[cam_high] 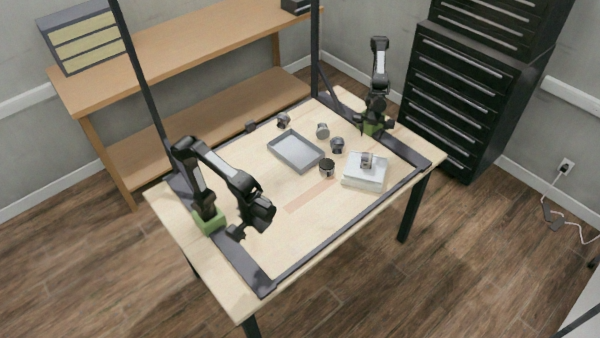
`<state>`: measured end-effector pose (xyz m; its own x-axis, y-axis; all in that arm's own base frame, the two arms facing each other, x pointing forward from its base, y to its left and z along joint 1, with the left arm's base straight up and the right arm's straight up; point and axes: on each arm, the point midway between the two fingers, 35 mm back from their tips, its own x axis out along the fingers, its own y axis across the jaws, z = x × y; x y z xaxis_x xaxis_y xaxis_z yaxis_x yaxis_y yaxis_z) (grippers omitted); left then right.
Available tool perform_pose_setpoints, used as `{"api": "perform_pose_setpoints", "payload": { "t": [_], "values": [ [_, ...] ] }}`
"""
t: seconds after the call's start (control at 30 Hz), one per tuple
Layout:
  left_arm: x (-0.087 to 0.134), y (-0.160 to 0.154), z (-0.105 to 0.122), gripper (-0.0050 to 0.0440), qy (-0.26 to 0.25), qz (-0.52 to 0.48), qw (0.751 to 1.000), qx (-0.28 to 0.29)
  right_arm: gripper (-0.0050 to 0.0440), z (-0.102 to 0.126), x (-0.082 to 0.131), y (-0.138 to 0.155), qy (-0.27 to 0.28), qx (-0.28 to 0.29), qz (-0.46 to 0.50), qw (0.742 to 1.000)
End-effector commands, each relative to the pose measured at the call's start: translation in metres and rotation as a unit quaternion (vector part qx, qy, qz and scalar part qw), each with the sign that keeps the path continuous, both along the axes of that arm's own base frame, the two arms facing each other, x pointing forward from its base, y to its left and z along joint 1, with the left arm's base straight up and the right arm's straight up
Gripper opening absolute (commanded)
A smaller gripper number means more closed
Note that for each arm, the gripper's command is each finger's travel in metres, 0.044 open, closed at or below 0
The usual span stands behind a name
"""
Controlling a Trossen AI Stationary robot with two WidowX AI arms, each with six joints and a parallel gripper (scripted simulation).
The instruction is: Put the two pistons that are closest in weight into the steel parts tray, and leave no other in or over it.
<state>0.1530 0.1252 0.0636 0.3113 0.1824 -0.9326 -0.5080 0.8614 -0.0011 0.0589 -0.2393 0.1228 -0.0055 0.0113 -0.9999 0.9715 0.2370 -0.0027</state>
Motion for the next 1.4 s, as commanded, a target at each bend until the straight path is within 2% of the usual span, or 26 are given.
{"api": "perform_pose_setpoints", "payload": {
  "t": [0.0,1.13,1.37],
  "values": [
    [0.0019,0.0029,0.0045,0.0378,-0.007,0.001,1.0,0.008,0.04,0.0085,0.0024,-0.0051,-0.005,-0.016,0.003,1.0],
    [0.0079,0.0073,0.0114,0.0378,-0.014,0.005,1.0,0.013,0.04,0.0085,0.0024,-0.0051,-0.005,-0.016,0.003,1.0],
    [0.0052,0.0049,0.007,0.0378,-0.009,0.003,1.0,0.008,0.04,0.0085,0.0024,-0.0051,-0.005,-0.016,0.003,1.0]
  ]
}}
